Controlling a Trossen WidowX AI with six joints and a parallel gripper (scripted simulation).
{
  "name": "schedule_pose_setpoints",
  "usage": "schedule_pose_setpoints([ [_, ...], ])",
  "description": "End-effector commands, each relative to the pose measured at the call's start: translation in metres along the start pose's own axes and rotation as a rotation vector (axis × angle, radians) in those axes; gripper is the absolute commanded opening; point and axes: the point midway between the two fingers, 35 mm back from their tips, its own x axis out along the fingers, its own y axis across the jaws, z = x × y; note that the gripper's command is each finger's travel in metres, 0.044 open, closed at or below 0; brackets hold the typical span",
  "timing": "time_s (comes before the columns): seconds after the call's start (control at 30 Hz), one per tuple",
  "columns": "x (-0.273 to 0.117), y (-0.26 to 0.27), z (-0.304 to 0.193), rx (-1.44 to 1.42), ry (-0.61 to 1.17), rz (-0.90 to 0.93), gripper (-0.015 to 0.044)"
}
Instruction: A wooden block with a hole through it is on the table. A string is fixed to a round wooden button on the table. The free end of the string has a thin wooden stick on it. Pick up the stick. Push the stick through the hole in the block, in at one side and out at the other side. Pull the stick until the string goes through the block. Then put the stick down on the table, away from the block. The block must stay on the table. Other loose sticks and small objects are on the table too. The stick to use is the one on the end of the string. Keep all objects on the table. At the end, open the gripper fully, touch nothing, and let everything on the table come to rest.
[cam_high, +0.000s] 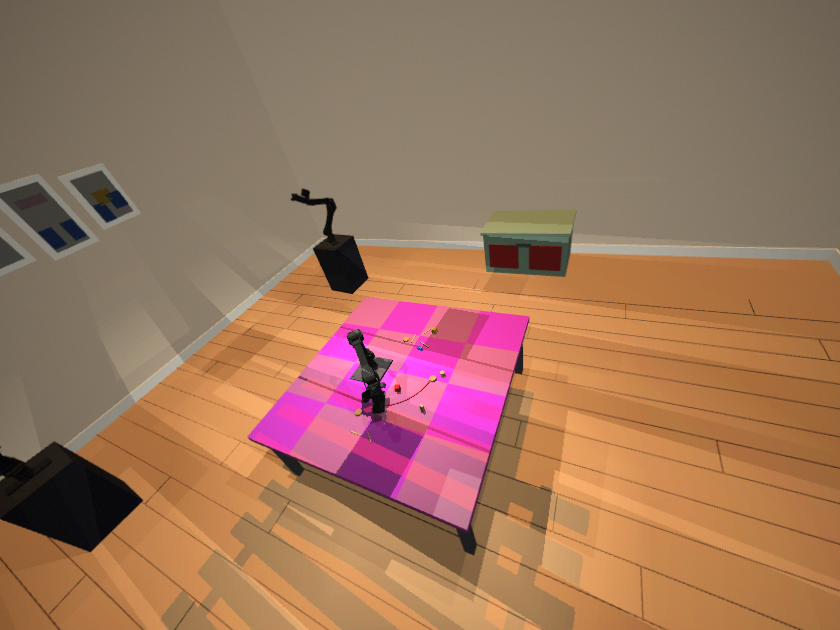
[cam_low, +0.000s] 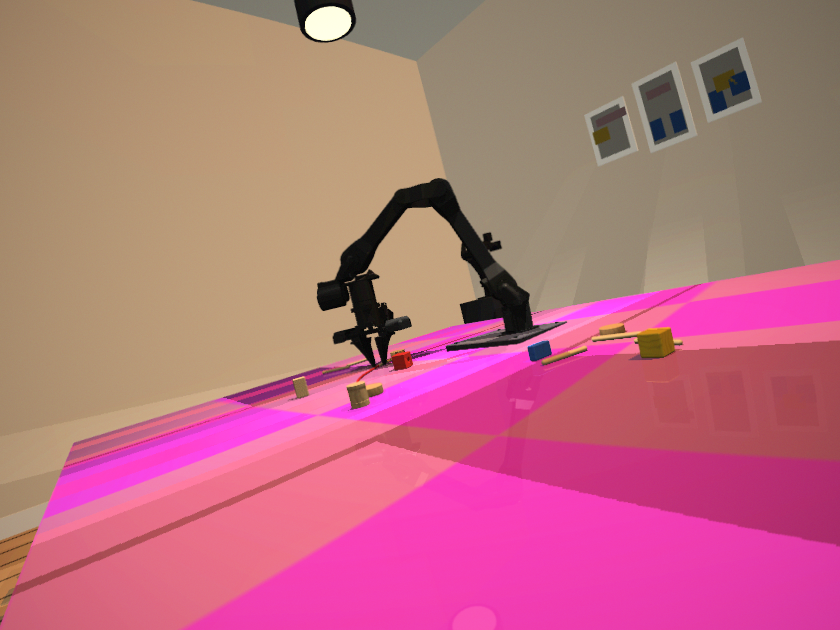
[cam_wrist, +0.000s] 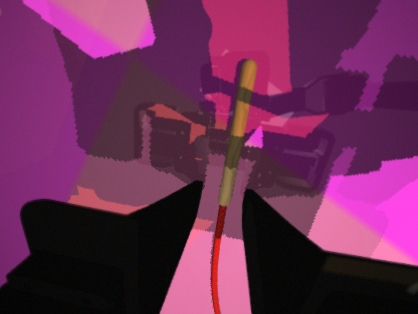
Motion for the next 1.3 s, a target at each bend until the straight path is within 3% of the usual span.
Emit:
schedule_pose_setpoints([
  [0.0,0.002,-0.001,0.001,0.001,-0.004,-0.005,0.0122],
  [0.5,0.002,-0.001,0.001,0.001,-0.004,-0.005,0.0122],
  [0.67,0.0,0.0,0.0,0.0,0.0,0.0,0.0],
  [1.27,-0.012,0.001,0.0,0.0,0.0,0.0,0.0],
])
